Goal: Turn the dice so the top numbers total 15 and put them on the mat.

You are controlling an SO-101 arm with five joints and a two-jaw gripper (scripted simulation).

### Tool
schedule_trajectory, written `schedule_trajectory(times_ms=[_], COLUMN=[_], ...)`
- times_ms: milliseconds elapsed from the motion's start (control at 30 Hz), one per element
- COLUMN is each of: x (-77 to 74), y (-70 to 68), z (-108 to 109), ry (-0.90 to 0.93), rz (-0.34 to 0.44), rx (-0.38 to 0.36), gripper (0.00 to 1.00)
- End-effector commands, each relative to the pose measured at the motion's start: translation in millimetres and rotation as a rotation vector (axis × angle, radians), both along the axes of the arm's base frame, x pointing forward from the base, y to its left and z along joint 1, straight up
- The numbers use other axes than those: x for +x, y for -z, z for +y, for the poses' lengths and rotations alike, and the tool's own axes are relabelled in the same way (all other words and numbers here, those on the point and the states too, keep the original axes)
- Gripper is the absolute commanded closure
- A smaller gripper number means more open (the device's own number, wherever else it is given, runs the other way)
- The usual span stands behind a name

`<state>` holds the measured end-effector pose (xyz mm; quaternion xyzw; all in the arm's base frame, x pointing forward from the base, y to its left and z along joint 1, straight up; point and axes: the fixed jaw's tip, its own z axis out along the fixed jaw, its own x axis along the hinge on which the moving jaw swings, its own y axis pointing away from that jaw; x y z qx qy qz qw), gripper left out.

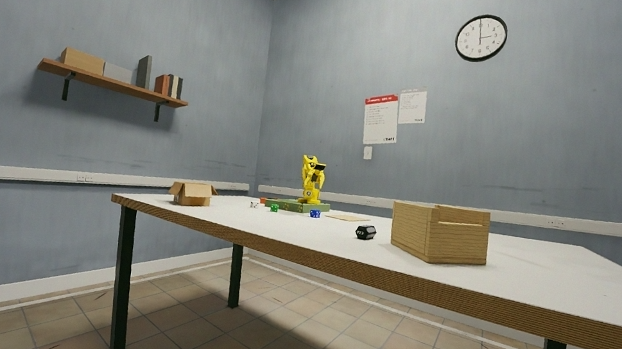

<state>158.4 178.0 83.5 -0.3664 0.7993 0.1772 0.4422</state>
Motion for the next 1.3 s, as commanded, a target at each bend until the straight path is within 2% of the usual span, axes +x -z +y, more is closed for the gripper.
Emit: schedule_trajectory(times_ms=[0, 133, 467, 600, 767, 833, 1033, 1267], x=[-0.4, -0.3, 2.1, 9.5, 27.3, 27.3, 58.0, 92.2], y=[-23.5, -29.3, -29.9, -31.0, -33.6, -33.6, -38.2, -43.9], z=[4, 4, 3, -2, -16, -16, -47, -107], ry=[-0.008, -0.008, 0.003, 0.036, 0.120, 0.120, 0.281, 0.526], rz=[-0.066, -0.085, -0.084, -0.076, -0.056, -0.056, -0.005, 0.095], rx=[0.082, 0.102, 0.098, 0.082, 0.043, 0.043, -0.026, -0.113], gripper=[0.65, 0.65, 0.65, 0.65, 0.65, 0.65, 0.65, 0.65])
